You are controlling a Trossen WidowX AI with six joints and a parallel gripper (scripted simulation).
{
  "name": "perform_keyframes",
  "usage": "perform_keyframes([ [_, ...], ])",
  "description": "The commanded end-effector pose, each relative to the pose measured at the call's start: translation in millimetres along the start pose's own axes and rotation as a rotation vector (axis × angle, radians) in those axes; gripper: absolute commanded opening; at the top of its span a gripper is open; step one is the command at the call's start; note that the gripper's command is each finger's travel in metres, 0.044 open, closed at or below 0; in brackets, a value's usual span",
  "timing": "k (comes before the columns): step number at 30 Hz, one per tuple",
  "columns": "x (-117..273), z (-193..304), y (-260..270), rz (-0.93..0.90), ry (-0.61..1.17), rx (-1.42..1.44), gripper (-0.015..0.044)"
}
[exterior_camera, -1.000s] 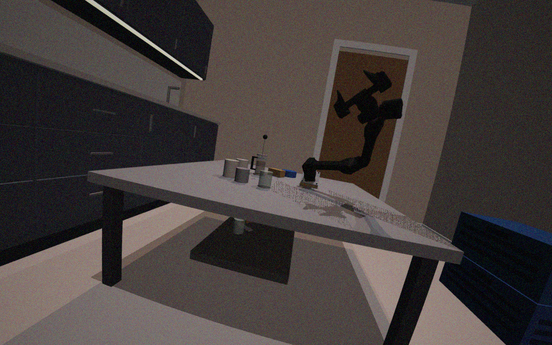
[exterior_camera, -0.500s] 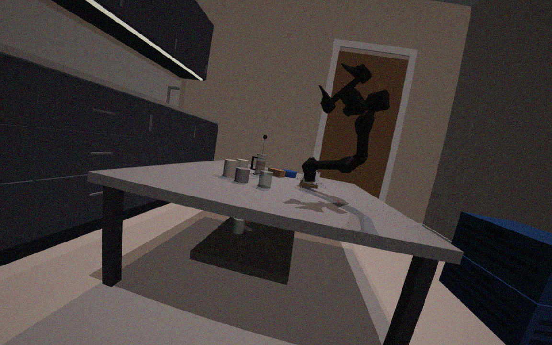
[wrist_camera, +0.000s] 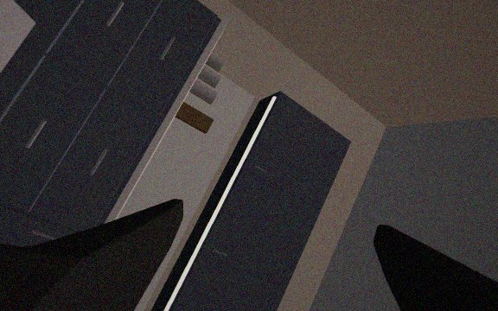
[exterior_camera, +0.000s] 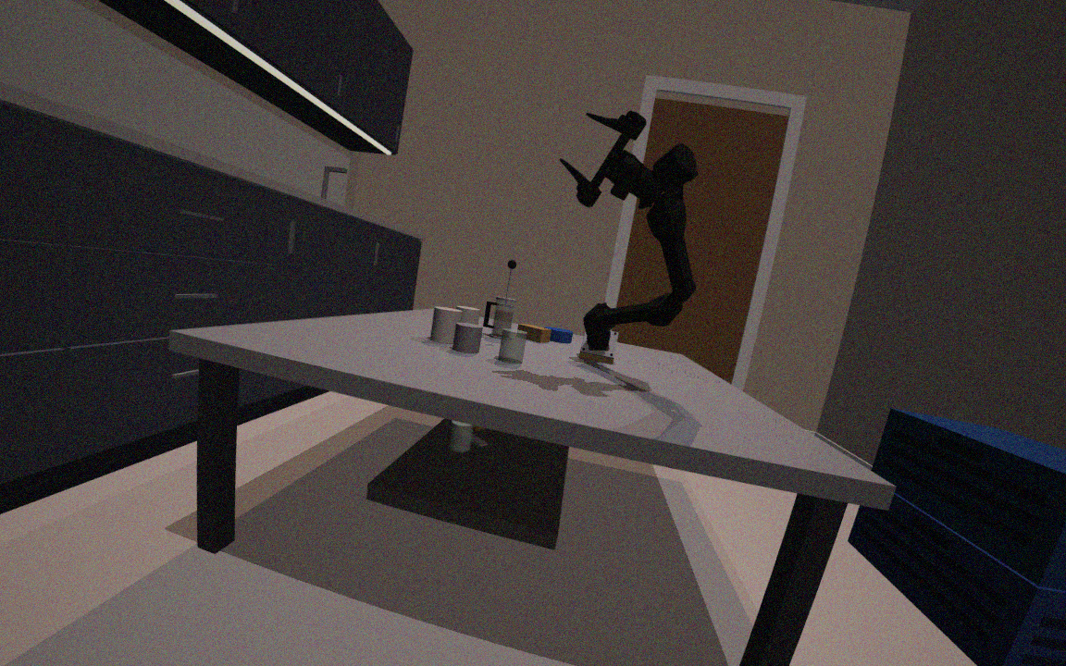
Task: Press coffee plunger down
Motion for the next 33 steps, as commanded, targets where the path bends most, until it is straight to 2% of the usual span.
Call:
perform_keyframes([
  [1,-12.2,19.5,5.5,-0.020,0.053,-0.051,0.0440],
  [9,-28.6,51.0,14.6,-0.047,0.135,-0.106,0.0440],
  [22,-60.3,139.9,43.6,-0.132,0.334,-0.293,0.0440],
  [28,-69.0,217.9,72.4,-0.215,0.500,-0.486,0.0440],
  [33,-60.7,294.9,106.0,-0.280,0.669,-0.741,0.0440],
])
Point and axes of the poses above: the point midway between the two fingers, 35 mm back from their tips, its own x axis back along the fingers, its own y axis across the jaws, z = x × y, the point moved 5 cm from there along x, back along the fingers, and after that the axes turned 9 degrees about -x, right-handed, at the moved point
